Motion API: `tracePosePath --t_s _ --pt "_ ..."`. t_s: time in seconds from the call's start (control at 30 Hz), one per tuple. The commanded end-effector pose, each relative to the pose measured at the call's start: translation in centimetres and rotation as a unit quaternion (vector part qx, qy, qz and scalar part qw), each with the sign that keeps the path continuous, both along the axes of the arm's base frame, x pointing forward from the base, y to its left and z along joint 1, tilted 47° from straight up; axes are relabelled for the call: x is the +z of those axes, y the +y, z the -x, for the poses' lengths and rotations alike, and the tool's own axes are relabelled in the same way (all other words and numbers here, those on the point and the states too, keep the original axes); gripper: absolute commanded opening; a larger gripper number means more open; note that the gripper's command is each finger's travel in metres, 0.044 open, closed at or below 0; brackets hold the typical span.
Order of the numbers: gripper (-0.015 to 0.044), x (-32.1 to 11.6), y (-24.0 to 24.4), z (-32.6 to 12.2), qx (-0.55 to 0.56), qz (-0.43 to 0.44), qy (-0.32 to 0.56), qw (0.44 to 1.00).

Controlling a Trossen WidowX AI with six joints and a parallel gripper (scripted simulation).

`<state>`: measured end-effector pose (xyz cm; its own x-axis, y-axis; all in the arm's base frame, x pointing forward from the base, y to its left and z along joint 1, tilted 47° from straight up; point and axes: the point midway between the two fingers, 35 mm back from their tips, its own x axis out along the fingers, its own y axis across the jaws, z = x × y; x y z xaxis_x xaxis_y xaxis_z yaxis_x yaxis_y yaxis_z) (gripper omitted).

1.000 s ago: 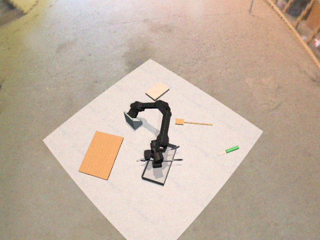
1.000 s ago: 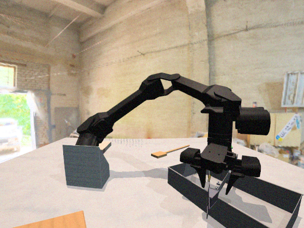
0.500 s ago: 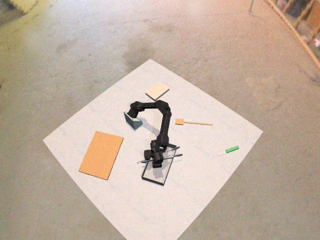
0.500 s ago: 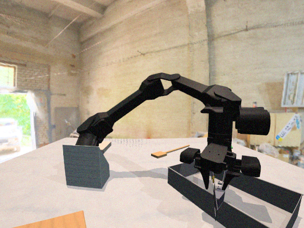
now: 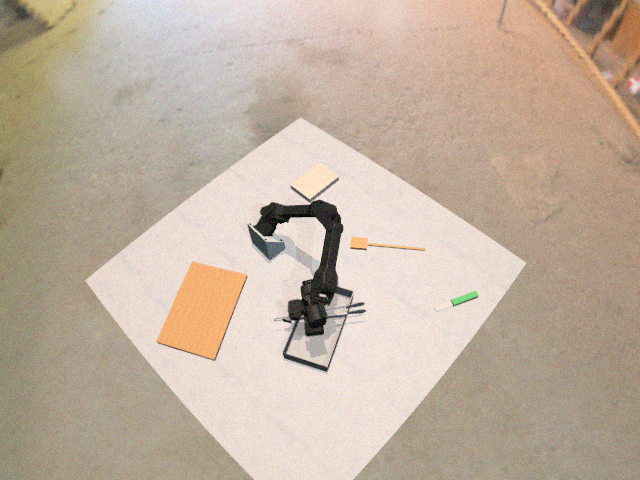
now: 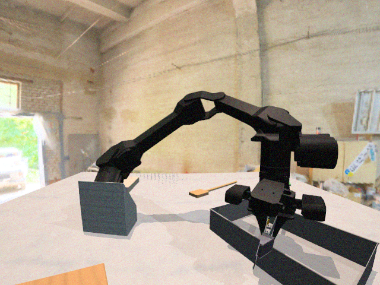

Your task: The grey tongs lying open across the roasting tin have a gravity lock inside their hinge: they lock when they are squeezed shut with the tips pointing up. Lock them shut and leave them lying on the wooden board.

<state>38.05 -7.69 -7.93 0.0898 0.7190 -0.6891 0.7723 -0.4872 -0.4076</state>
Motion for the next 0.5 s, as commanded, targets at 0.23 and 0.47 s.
tracePosePath --t_s 0.23,0.47 --pt "-0.0012 0.02 -0.03 -0.04 0.000 0.000 -0.001 1.000" --pt "-0.0150 0.02 -0.03 -0.04 0.000 0.000 -0.001 1.000"
